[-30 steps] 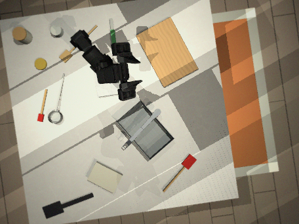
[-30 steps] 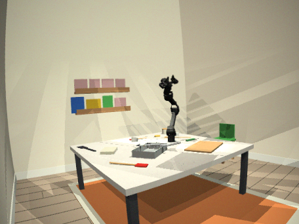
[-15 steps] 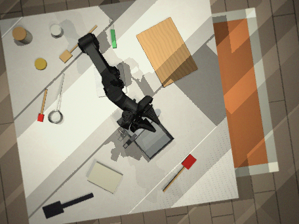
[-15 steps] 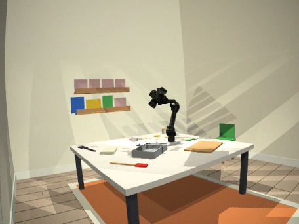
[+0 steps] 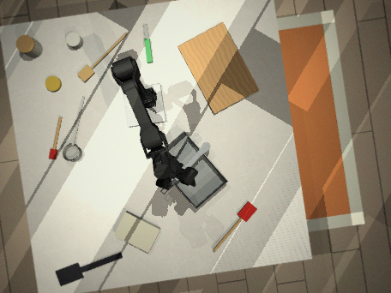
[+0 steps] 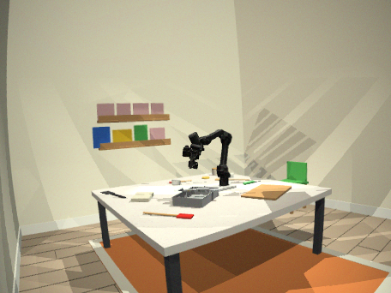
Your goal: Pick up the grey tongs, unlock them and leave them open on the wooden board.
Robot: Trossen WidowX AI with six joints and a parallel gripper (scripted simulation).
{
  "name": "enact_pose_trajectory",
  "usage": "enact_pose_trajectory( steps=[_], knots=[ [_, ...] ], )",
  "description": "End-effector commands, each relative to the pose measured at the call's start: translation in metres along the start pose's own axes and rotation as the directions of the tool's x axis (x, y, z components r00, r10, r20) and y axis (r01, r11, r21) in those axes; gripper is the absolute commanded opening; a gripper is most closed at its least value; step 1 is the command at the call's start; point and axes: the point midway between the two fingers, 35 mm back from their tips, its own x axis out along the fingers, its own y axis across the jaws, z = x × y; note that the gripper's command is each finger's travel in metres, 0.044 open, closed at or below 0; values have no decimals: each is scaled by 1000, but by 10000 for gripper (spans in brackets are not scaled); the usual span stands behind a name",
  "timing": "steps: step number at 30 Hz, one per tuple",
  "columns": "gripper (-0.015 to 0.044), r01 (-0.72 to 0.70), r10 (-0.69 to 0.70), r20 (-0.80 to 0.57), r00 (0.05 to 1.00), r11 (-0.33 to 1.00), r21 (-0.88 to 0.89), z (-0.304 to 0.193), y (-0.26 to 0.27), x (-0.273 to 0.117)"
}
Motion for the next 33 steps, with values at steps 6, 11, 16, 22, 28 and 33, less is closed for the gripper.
enact_pose_trajectory(
  steps=[6,11,16,22,28,33],
  knots=[
    [260,462,-426,-189,885,856,234,-19,-134,18],
    [260,469,-432,-193,881,851,237,-19,-136,18],
    [260,469,-432,-193,881,851,237,-19,-136,18],
    [260,469,-431,-194,881,851,237,-25,-134,17],
    [260,469,-431,-194,881,851,237,-26,-135,19],
    [260,469,-431,-194,881,851,237,-27,-138,27]
  ],
)
